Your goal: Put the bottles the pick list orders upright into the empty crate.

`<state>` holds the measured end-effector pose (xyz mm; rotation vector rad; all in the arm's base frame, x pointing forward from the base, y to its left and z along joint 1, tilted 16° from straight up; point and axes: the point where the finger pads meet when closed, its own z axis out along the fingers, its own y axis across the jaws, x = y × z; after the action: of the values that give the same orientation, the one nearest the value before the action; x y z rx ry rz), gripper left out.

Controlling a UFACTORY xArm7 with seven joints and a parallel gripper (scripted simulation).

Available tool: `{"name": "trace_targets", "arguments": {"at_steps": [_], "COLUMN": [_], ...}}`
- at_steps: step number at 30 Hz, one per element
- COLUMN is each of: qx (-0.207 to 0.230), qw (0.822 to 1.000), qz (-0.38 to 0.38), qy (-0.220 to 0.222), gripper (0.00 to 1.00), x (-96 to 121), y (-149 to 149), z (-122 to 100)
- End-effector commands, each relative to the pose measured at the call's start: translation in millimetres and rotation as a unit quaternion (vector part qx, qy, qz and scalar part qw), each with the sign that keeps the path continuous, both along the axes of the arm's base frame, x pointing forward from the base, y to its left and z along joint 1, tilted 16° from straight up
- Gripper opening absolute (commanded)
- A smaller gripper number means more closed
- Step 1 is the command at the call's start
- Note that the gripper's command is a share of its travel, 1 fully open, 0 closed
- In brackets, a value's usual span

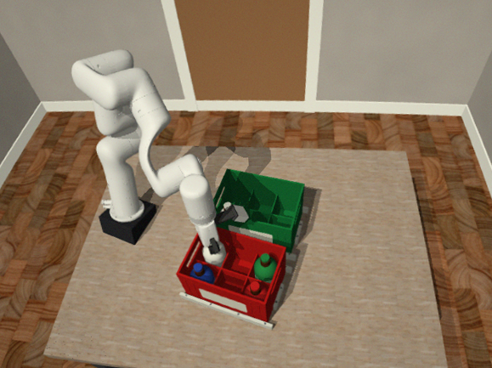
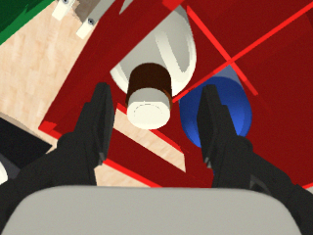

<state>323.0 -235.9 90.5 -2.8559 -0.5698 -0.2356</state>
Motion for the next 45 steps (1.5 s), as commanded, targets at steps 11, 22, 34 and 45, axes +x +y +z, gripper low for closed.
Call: {"name": "trace_targets", "arguments": {"at_steps": [11,22,34,45], "qx": [-0.001,-0.001,-0.001,-0.001], "qw": [1.000,1.000,1.000,1.000], "qz": [-0.001,-0.001,-0.001,-0.001], "qy": [-0.001,-0.001,-0.001,-0.001], "gripper": [0.65,0.00,0.00,0.00], "x": [2.0,1.6,1.6,1.6], "y": [1.3,0.5,0.5,0.5], "z": [-9.0,-5.9,-5.8,-5.9]}}
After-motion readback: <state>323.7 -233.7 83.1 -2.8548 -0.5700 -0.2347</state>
